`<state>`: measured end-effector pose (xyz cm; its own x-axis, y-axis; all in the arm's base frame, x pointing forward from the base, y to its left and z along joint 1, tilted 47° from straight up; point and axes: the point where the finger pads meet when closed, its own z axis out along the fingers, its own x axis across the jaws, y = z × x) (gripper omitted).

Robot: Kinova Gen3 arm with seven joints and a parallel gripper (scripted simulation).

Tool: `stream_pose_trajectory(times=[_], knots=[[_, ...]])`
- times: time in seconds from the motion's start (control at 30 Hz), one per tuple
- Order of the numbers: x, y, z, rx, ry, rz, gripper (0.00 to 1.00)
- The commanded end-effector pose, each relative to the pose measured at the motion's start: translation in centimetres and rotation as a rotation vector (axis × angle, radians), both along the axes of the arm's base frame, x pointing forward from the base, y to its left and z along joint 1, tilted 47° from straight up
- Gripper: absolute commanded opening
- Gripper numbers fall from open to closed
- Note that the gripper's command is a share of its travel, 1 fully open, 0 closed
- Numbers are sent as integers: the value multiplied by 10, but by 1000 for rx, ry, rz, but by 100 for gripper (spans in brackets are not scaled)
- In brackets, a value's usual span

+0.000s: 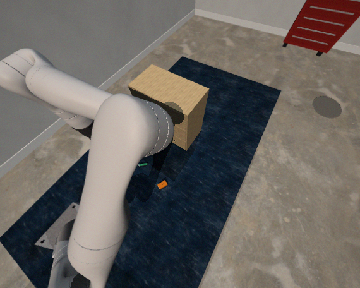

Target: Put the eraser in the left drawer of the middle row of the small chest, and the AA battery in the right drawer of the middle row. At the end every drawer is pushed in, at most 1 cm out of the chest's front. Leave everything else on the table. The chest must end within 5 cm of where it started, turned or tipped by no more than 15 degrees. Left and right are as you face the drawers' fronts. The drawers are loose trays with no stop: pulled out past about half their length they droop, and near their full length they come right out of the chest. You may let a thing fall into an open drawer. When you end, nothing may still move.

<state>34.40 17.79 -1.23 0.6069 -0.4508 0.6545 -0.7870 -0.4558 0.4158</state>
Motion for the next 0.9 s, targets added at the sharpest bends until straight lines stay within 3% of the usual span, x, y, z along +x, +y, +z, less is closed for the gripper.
stream_pose_trajectory(times=[0.0, 0.17, 0.23, 0.63, 0.87], knots=[[2, -11, -20, -29, 102, 53, 67], [10, -20, -49, -56, 288, 206, 67], [10, -20, -49, -56, 288, 206, 67], [17, -35, -115, -73, 696, 551, 67], [16, -37, -136, -66, 814, 661, 67]])
